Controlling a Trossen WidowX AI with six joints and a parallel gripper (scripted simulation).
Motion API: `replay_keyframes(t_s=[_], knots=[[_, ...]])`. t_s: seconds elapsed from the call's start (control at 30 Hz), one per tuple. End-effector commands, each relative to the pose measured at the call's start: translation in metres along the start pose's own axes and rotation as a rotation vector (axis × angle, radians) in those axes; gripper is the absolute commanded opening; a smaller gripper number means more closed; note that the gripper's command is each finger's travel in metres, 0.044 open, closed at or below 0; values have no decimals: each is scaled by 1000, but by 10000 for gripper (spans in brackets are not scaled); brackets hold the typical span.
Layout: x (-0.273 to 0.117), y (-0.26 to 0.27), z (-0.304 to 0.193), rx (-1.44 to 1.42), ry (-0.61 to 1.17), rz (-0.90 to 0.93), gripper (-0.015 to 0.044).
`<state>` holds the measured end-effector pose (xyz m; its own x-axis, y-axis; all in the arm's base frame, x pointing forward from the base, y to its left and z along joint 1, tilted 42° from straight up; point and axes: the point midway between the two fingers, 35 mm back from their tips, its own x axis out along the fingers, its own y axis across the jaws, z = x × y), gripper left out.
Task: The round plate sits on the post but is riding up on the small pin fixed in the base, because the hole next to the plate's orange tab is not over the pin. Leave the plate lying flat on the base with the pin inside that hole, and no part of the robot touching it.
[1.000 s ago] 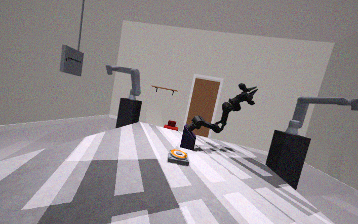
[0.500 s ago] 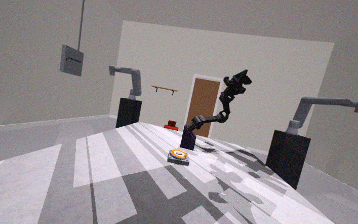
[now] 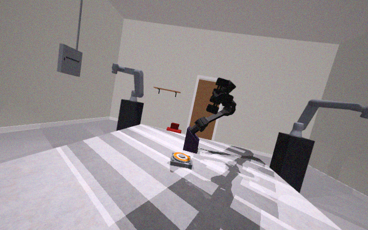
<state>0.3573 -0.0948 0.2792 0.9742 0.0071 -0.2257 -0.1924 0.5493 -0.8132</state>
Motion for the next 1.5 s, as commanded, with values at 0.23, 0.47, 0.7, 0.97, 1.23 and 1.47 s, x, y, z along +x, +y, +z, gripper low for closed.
replay_keyframes(t_s=[0.23, 0.47, 0.7, 0.97, 1.23, 1.47], knots=[[27, 194, -32, 722, 283, 754, 0], [-15, 293, -33, 1139, 701, 1159, 0], [-27, 313, -29, 1244, 855, 1253, 0], [-23, 329, -27, 1243, 855, 1253, 0], [-18, 360, -21, 1245, 854, 1255, 0], [-15, 359, -21, 1245, 853, 1255, 0]])
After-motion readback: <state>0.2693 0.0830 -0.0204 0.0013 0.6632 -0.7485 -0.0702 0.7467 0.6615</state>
